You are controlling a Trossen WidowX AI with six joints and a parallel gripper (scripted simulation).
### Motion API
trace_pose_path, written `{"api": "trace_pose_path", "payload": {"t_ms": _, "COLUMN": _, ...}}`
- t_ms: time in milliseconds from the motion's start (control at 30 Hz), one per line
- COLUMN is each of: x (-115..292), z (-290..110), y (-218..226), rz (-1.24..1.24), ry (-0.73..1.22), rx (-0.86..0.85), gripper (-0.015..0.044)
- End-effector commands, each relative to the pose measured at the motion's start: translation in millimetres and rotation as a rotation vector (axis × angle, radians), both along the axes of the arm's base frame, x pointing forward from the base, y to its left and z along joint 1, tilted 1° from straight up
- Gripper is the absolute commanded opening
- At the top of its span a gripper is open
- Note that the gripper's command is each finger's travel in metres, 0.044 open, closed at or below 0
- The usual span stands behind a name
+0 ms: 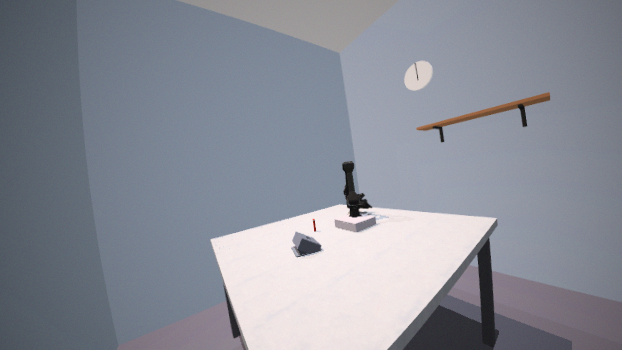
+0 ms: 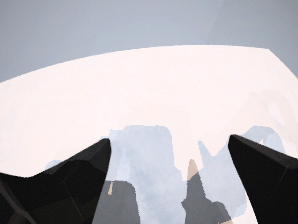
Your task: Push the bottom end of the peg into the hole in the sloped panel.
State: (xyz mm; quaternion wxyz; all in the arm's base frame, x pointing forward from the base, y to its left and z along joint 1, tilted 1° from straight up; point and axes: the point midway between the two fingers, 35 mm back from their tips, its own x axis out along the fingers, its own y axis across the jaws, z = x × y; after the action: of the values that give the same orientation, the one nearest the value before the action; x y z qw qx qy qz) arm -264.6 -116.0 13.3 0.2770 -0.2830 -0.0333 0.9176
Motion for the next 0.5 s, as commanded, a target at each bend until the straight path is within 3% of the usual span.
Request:
{"api": "trace_pose_path", "payload": {"t_ms": 0, "x": 0, "z": 0, "y": -1, "rz": 0.004, "ry": -0.003, "rx": 0.002, "gripper": 0.0426}}
{"api": "trace_pose_path", "payload": {"t_ms": 467, "x": 26, "z": -2, "y": -54, "rz": 0.348, "ry": -0.229, "rx": 0.179, "gripper": 0.0440}}
